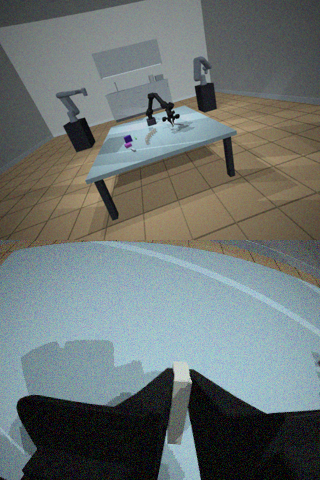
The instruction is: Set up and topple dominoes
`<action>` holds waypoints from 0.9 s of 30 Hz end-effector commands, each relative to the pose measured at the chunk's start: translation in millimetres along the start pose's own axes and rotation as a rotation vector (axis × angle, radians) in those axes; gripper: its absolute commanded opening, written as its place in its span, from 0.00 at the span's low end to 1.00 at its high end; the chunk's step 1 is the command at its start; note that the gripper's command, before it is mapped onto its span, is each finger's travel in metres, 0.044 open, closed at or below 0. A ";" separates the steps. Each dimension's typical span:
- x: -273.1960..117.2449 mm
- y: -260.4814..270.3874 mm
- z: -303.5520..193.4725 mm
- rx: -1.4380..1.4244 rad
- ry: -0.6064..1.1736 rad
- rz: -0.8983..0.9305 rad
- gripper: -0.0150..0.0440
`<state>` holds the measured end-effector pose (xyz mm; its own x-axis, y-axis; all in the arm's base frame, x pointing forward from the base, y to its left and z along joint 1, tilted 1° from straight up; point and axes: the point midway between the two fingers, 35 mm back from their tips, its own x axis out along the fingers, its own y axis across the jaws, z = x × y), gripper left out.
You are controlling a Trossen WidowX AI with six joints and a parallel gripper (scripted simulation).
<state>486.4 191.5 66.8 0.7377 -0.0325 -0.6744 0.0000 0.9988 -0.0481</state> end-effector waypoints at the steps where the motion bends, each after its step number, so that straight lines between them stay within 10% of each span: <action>1: -4.6 0.6 2.4 -0.003 -0.059 -0.004 0.30; 27: -36.7 -6.9 -16.2 0.034 -0.408 -0.060 0.30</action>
<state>454.3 186.8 72.9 0.9285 -0.0742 -0.3639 0.0577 0.9968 -0.0561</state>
